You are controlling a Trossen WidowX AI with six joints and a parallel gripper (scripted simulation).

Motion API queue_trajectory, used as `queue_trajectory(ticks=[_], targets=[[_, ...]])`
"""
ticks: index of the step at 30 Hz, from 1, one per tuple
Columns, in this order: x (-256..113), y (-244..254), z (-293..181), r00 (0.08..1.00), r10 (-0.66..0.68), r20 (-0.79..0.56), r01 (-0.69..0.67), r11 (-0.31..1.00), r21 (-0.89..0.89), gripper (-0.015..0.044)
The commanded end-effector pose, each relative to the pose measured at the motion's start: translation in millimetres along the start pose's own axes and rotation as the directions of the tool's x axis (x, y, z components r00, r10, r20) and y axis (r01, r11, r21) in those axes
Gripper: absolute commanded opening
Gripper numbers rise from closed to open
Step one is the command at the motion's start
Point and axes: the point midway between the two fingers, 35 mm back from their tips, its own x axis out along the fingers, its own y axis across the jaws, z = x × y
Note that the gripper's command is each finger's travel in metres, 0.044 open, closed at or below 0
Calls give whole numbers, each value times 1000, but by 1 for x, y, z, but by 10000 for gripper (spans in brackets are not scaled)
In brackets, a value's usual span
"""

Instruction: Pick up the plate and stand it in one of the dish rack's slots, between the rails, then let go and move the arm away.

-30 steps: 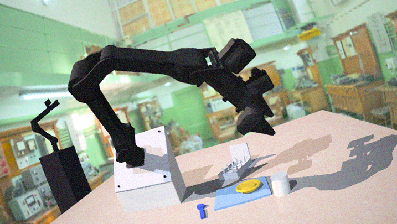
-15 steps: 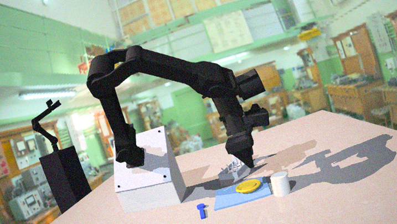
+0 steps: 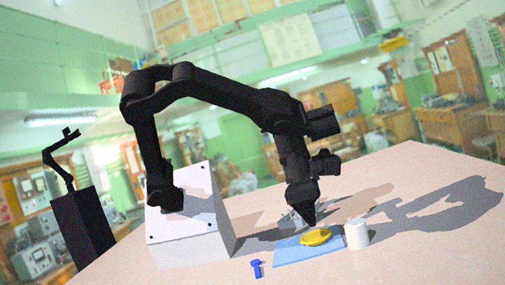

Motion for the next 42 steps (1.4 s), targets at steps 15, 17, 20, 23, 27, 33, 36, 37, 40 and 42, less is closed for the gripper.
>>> queue_trajectory(ticks=[15,17,20,23,27,33,36,37,40,42], targets=[[30,0,-2,1000,-7,-5,7,1000,-8,400],[33,0,-2,1000,-7,-5,7,1000,-8,400],[38,0,-2,1000,-7,-5,7,1000,-8,400],[43,-1,-3,1000,-8,-5,8,1000,-8,400],[49,-1,-4,1000,-10,-5,10,1000,-9,400],[52,-1,-4,1000,-10,-5,10,1000,-9,390],[52,-1,-4,1000,-10,-5,10,1000,-9,390],[52,-1,-4,1000,-10,-5,10,1000,-9,390],[52,-1,-4,1000,-10,-5,10,1000,-9,377],[52,-1,-4,1000,-10,-5,10,1000,-9,363]])
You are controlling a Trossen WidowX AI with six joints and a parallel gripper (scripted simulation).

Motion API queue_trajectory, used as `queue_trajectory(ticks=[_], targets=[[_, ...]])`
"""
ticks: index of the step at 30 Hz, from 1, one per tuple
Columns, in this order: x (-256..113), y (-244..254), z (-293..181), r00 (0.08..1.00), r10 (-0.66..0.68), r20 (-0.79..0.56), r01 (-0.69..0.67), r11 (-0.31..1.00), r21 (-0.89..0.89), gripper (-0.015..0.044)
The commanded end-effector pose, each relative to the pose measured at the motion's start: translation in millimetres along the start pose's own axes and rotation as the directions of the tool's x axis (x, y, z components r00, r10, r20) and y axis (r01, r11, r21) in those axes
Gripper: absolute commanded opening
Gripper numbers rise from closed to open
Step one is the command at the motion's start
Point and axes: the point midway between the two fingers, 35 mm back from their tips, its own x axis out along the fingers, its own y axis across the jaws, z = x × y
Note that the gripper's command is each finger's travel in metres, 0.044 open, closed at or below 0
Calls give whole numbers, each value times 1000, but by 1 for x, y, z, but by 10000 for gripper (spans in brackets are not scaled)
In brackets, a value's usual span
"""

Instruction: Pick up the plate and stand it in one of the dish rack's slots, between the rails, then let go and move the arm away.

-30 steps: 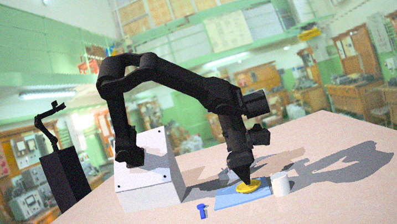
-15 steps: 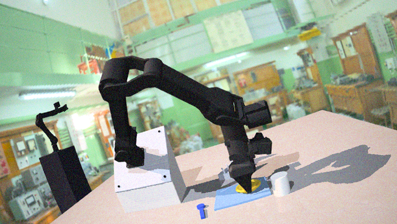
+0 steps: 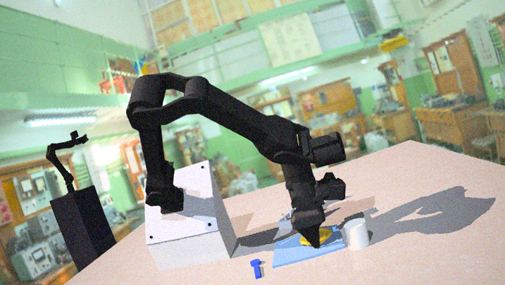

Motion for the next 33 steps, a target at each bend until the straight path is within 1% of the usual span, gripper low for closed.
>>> queue_trajectory(ticks=[1,7,10,19,33], targets=[[0,1,0,1000,4,1,-4,1000,-5,357],[0,1,0,1000,4,1,-4,1000,-5,317],[-3,1,1,1000,6,1,-6,1000,-5,238],[-49,7,11,1000,25,2,-25,1000,-5,2],[-126,11,16,1000,27,0,-27,1000,-5,0]])
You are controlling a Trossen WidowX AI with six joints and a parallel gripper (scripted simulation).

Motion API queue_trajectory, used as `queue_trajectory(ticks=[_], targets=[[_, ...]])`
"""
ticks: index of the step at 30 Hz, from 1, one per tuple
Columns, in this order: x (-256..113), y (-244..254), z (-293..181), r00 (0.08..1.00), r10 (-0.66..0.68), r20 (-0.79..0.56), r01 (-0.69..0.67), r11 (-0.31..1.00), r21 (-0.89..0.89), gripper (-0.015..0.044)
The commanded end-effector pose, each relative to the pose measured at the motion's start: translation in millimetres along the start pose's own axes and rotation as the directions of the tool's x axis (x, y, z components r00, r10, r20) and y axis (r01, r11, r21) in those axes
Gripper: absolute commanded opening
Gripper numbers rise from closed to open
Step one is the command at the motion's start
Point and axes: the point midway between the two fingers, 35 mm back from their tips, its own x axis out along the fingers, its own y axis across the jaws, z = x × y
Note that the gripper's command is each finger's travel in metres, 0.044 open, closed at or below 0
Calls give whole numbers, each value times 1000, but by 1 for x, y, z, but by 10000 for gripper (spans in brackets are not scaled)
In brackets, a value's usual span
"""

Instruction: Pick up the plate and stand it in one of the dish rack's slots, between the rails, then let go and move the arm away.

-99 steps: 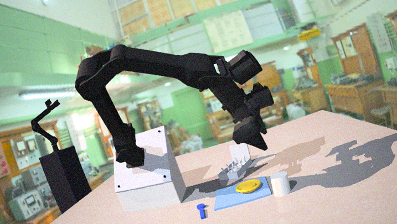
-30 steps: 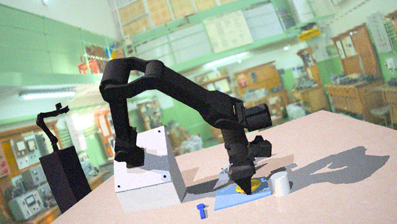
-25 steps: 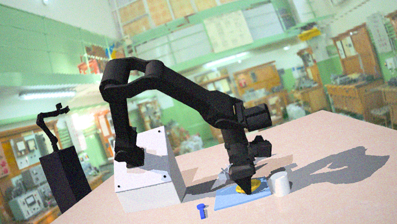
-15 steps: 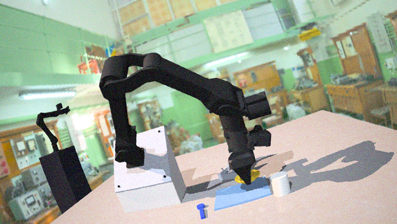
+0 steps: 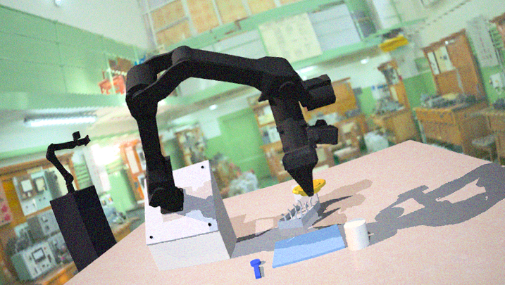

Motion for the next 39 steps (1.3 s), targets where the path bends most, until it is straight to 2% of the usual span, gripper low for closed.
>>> queue_trajectory(ticks=[1,8,13,26,39], targets=[[-21,1,1,1000,4,1,-4,1000,7,0],[-56,2,0,1000,-8,2,8,1000,7,0],[-62,3,-1,1000,-9,2,9,1000,-15,0],[-63,25,-15,1000,7,1,-6,898,-439,0],[-64,45,-29,1000,9,2,-4,618,-786,0]])
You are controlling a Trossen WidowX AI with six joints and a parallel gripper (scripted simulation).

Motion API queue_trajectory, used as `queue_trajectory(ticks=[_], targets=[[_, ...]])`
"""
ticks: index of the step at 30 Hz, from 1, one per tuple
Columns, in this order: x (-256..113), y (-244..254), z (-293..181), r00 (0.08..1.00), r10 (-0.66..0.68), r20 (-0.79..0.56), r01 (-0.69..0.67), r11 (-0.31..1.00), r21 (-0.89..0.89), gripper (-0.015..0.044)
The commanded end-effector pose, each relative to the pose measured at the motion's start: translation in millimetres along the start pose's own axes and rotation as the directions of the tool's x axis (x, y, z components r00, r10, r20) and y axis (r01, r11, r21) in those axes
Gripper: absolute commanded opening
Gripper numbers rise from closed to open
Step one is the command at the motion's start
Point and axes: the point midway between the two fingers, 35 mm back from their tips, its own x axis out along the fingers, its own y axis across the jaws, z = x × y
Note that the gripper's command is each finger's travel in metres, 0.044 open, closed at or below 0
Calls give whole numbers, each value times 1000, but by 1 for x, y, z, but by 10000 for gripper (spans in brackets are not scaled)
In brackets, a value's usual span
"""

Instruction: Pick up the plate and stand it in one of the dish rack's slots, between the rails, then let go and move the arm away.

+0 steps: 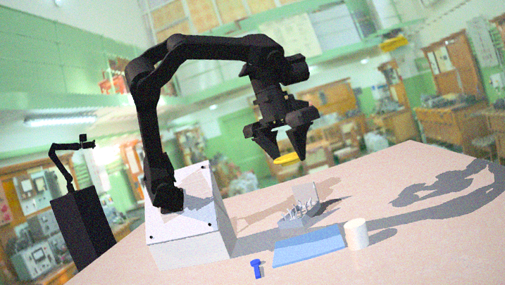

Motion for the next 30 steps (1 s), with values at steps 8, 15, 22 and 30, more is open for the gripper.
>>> queue_trajectory(ticks=[8,15,22,30], targets=[[0,21,2,1000,6,1,-5,929,-369,0],[1,34,3,1000,5,1,-3,814,-581,0],[1,46,3,1000,3,0,-2,652,-758,0],[2,60,2,1000,1,-1,-2,421,-907,0]])
